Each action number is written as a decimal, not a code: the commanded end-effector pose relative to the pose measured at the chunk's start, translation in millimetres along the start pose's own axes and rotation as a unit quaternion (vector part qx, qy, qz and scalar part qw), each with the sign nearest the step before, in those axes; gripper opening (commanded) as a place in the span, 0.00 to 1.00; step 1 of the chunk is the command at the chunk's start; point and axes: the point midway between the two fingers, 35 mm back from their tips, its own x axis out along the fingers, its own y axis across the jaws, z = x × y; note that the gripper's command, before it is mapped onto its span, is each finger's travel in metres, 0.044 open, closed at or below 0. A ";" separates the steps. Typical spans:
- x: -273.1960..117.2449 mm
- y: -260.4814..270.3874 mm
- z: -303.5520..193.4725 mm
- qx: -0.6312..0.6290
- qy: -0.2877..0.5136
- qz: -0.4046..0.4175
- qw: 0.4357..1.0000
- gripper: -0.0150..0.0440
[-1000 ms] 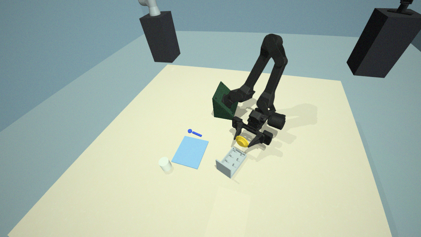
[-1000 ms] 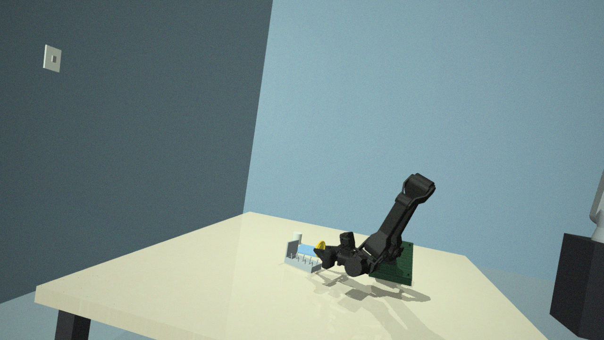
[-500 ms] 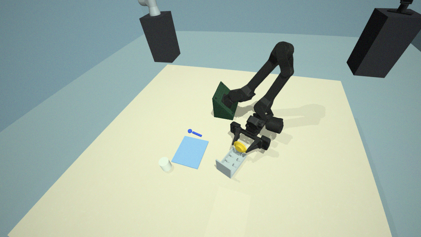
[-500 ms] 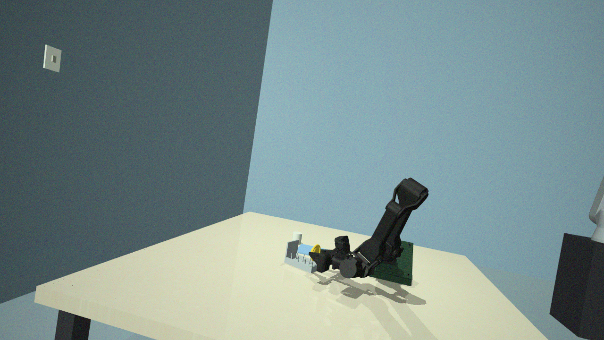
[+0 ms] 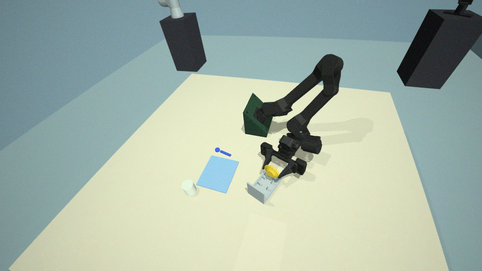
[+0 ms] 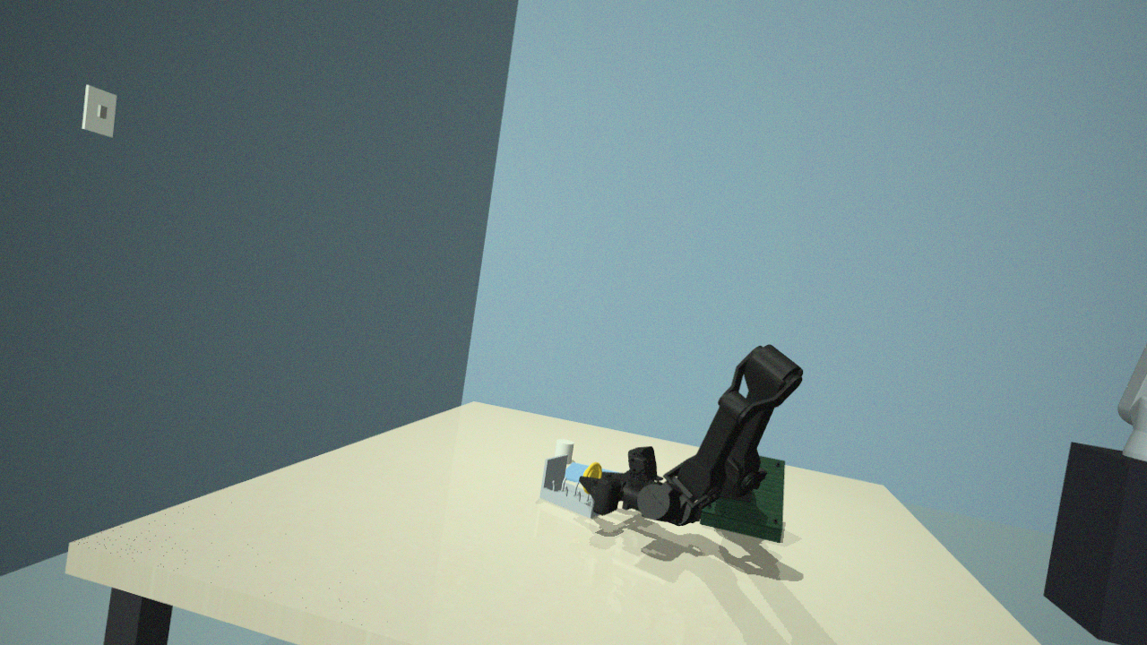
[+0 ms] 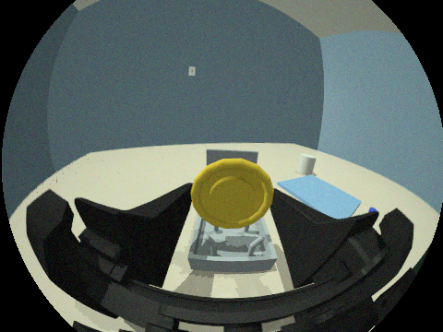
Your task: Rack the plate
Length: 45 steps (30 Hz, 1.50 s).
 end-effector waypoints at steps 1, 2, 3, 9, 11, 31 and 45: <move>0.3 -3.4 -8.1 -0.003 0.001 -0.001 1.000 0.25; 0.2 -3.8 -13.1 -0.002 0.001 -0.001 1.000 0.25; 0.1 -4.1 -16.1 -0.001 0.001 0.000 1.000 0.25; -0.3 -5.6 -12.6 -0.007 0.004 -0.002 1.000 0.25; -0.3 -5.6 -12.6 -0.007 0.004 -0.002 1.000 0.25; -0.2 -5.1 -12.4 -0.004 0.003 -0.001 1.000 0.92; 8.8 5.1 37.2 -0.006 0.008 -0.011 1.000 0.93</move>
